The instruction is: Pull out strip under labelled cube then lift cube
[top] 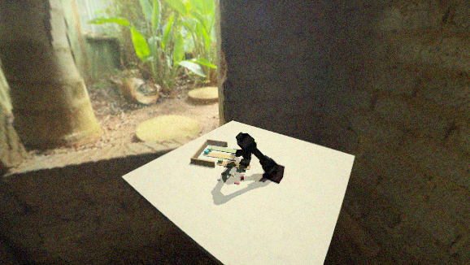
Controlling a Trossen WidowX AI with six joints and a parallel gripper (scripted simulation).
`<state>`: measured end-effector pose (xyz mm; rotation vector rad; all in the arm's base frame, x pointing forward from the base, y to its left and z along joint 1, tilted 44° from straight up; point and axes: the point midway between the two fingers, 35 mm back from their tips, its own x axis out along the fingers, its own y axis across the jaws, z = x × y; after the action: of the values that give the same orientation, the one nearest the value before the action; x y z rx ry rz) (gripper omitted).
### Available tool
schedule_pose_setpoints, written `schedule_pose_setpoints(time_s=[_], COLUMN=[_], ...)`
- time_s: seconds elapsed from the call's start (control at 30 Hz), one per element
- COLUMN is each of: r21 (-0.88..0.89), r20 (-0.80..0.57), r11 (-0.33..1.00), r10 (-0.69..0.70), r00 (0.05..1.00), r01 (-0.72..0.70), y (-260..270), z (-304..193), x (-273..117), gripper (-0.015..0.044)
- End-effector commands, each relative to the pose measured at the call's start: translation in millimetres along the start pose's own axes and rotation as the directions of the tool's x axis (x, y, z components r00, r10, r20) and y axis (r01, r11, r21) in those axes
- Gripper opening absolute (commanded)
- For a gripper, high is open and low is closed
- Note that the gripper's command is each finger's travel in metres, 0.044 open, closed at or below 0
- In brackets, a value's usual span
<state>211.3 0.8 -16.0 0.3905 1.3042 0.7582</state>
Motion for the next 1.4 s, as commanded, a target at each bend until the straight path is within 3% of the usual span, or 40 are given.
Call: schedule_pose_setpoints(time_s=[0.0,0.63,0.8,0.93,1.37], r21=[0.007,0.008,0.008,0.008,-0.07], r20=[-0.023,-0.024,-0.023,-0.024,-0.022], r11=[1.0,1.0,1.0,1.0,0.998], r10=[0.005,0.004,0.002,0.003,0.003], r00=[1.0,1.0,1.0,1.0,1.0], r01=[-0.004,-0.004,-0.002,-0.003,-0.005], y=[2.8,2.9,-1.3,-1.1,-1.0], z=[-13.0,-32.8,-23.5,-23.5,26.2], x=[3.8,3.4,-39.3,-41.7,-41.8], gripper=[0.0,0.0,0.0,0.0,0.0341])
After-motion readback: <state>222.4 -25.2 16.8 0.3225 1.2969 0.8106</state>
